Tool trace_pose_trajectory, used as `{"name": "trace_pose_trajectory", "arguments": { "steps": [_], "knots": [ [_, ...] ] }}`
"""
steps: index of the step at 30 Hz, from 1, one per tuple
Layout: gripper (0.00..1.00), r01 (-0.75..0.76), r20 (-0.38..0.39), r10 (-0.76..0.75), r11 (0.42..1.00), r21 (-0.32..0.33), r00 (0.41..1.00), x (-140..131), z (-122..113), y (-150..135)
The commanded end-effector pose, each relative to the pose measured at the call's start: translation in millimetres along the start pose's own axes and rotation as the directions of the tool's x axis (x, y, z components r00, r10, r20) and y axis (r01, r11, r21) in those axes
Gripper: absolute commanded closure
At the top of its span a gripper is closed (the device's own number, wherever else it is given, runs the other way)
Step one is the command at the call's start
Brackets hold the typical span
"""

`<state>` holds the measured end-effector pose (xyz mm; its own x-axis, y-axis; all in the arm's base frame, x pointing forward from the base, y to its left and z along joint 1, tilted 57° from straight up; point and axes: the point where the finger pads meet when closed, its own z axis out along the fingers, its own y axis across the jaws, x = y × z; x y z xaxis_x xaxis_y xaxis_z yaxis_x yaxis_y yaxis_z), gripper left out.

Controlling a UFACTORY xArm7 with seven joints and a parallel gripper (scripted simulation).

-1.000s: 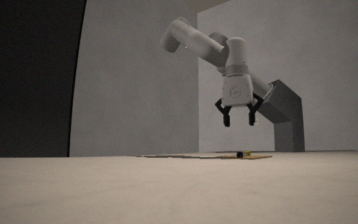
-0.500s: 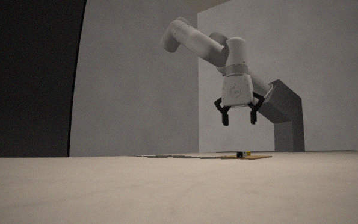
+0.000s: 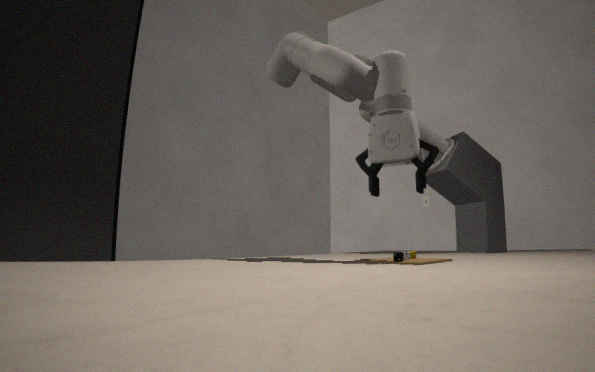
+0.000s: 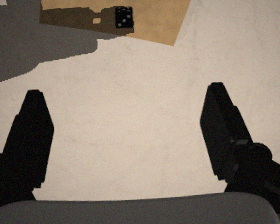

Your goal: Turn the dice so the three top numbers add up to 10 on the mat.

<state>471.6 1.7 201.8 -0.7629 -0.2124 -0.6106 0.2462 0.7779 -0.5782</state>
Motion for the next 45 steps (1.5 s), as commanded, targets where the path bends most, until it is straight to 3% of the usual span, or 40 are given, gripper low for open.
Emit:
{"name": "trace_pose_trajectory", "arguments": {
  "steps": [1,11,45],
  "knots": [
    [0.0,0.0,0.003,0.0,1.0,-0.003,1.0,-1.1,-21.2,1.0],
    [0.0,0.0,0.003,0.0,1.0,-0.003,1.0,-1.0,-56.1,0.9],
    [0.0,0.0,0.003,0.0,1.0,-0.003,1.0,-1.0,-57.7,0.9]
  ]
}}
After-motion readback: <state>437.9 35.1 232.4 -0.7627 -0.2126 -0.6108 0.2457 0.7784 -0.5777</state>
